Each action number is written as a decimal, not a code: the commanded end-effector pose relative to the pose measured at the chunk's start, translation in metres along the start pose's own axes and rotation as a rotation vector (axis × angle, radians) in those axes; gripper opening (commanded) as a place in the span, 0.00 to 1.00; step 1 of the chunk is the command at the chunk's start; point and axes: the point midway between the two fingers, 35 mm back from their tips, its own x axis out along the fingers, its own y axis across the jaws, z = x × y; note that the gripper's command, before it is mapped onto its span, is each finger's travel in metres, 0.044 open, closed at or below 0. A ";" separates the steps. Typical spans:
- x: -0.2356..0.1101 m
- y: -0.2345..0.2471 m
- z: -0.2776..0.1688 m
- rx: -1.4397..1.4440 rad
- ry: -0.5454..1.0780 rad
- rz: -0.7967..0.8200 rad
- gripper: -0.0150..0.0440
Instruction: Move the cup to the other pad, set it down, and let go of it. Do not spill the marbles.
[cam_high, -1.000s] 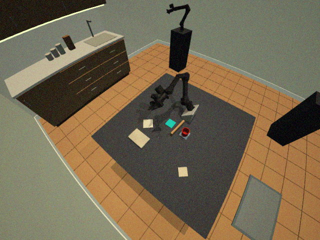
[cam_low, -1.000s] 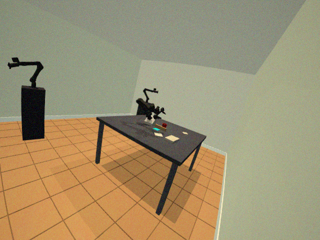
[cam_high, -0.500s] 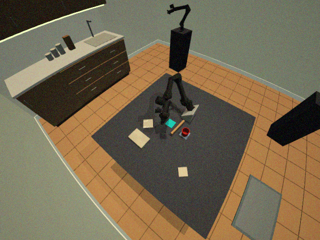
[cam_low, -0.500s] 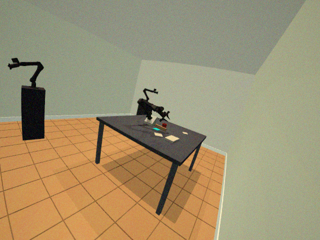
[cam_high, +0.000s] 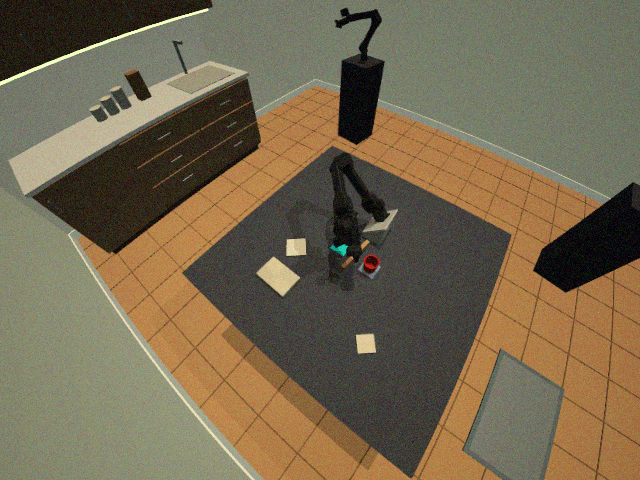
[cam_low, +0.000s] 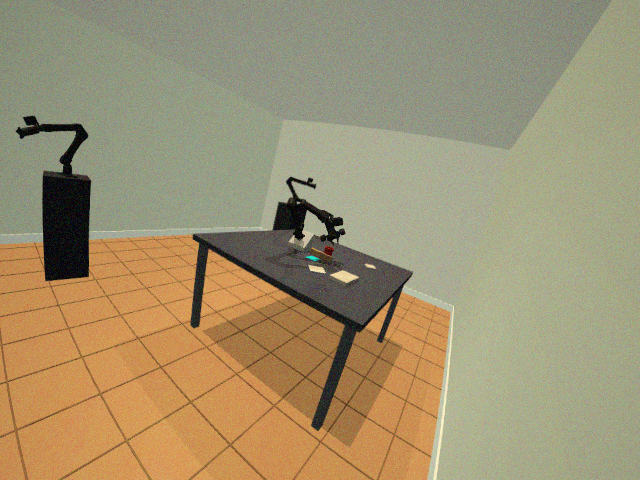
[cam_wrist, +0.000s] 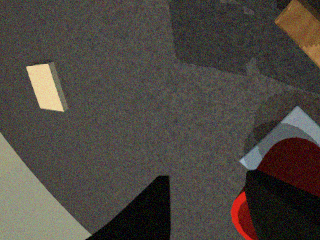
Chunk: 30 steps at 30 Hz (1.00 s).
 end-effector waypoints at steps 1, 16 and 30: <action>0.018 -0.032 -0.063 0.075 -0.057 -0.375 0.50; 0.016 -0.053 -0.088 0.082 -0.247 -0.568 0.50; 0.024 -0.057 -0.086 0.082 -0.246 -0.567 0.50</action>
